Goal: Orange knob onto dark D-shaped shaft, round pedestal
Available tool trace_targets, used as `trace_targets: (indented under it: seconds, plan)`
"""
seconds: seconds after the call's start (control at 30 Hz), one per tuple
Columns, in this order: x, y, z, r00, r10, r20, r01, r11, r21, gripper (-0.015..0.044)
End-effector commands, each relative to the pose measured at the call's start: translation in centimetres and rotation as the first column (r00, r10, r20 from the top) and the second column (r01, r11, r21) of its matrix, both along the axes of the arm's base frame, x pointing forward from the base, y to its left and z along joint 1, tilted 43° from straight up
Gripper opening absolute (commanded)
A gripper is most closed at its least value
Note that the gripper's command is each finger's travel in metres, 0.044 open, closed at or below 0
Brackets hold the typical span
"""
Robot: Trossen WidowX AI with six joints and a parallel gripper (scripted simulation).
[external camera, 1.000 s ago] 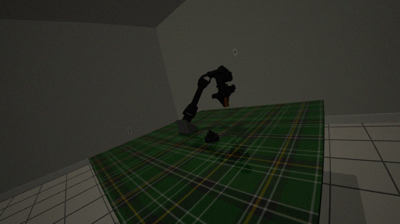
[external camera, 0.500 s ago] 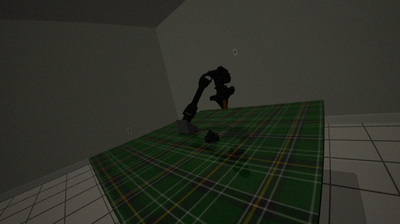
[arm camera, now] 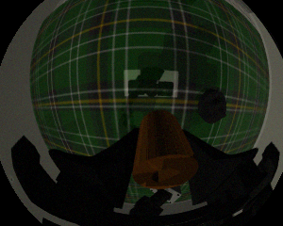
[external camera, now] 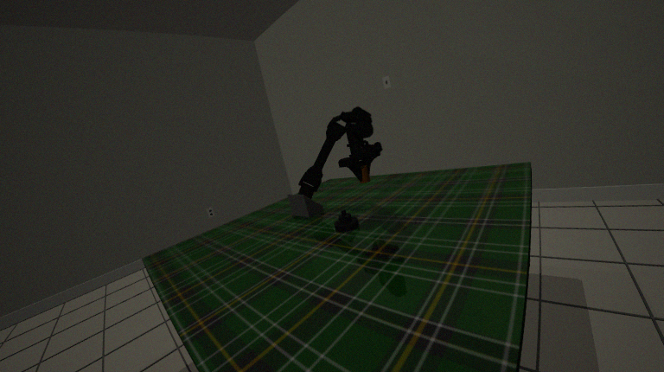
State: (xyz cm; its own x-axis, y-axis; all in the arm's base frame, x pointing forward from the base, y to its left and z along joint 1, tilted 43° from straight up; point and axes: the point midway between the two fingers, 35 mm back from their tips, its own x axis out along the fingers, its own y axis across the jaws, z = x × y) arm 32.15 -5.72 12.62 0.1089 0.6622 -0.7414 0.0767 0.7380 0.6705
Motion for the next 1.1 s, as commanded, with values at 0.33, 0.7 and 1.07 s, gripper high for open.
trace_targets:
  seconds: [0.33, 0.7, 1.07]
  plan:
    - [0.2, -3.0, -3.5, 1.0, 0.016, 0.014, -0.015, 1.0, -0.011, 0.0]
    - [0.0, -4.9, -6.2, 0.999, 0.026, 0.02, -0.026, 1.0, -0.014, 0.0]
    - [-0.3, -6.9, -9.3, 0.999, 0.038, 0.032, -0.037, 0.999, -0.013, 0.0]
